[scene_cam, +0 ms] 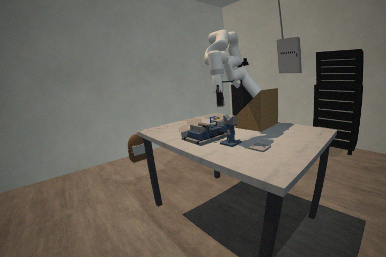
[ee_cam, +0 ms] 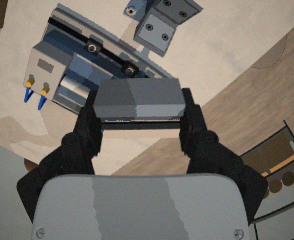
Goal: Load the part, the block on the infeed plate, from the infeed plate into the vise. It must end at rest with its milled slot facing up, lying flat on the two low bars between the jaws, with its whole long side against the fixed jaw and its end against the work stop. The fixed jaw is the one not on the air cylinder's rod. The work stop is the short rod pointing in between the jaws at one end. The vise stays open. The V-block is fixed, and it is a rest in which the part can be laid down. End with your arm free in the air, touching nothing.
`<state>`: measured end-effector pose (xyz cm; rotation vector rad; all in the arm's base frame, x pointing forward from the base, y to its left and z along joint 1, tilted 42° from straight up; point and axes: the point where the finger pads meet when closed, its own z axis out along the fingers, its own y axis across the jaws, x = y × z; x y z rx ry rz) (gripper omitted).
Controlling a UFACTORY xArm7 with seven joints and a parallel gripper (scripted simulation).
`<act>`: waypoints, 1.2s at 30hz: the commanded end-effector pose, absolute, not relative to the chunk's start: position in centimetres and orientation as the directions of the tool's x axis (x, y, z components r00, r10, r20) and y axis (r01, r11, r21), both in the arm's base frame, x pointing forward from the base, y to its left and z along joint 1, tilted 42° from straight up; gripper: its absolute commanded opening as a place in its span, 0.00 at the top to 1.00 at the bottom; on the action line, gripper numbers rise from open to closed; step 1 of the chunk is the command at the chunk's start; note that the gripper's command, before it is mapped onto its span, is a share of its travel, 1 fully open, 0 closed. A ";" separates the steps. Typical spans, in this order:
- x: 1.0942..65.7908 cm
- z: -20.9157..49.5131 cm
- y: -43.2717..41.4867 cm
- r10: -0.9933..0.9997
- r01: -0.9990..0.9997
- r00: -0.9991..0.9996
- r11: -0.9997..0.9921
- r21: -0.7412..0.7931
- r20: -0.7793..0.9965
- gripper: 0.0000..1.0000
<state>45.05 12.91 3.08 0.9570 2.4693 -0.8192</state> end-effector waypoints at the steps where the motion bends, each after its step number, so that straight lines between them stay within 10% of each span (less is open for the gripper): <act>1: 45.5 3.8 12.5 0.442 0.644 -0.755 0.641 -0.419 -0.484 1.00; 36: 49.4 10.4 6.5 0.022 0.146 -0.978 0.779 -0.610 -0.207 1.00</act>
